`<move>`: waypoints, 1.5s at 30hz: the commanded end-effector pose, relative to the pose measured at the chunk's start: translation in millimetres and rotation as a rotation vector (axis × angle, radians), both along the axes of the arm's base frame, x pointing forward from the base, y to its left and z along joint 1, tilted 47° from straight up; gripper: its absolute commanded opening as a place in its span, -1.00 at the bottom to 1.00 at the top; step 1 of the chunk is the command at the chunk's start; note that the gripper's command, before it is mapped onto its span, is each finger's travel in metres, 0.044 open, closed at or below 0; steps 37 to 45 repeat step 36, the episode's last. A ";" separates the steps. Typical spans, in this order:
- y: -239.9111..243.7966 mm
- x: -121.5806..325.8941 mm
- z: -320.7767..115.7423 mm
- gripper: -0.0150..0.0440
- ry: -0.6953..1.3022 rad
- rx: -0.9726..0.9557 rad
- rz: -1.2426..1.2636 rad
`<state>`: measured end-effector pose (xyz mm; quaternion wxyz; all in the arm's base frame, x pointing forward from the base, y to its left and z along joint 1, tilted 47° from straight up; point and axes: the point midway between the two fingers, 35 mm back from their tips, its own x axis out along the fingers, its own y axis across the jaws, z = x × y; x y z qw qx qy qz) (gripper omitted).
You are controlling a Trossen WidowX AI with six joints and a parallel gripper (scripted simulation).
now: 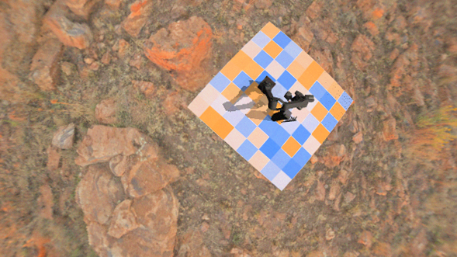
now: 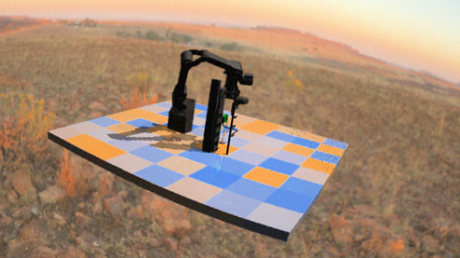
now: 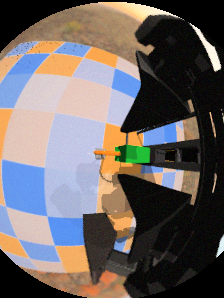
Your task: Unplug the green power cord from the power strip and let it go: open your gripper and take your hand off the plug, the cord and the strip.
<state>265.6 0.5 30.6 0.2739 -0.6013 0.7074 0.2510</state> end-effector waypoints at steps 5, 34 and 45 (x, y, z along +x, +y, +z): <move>25.4 5.5 -17.2 1.00 -0.001 0.002 0.007; 49.5 6.9 -34.7 1.00 -0.001 0.002 0.006; 49.5 6.9 -34.7 1.00 -0.001 0.002 0.006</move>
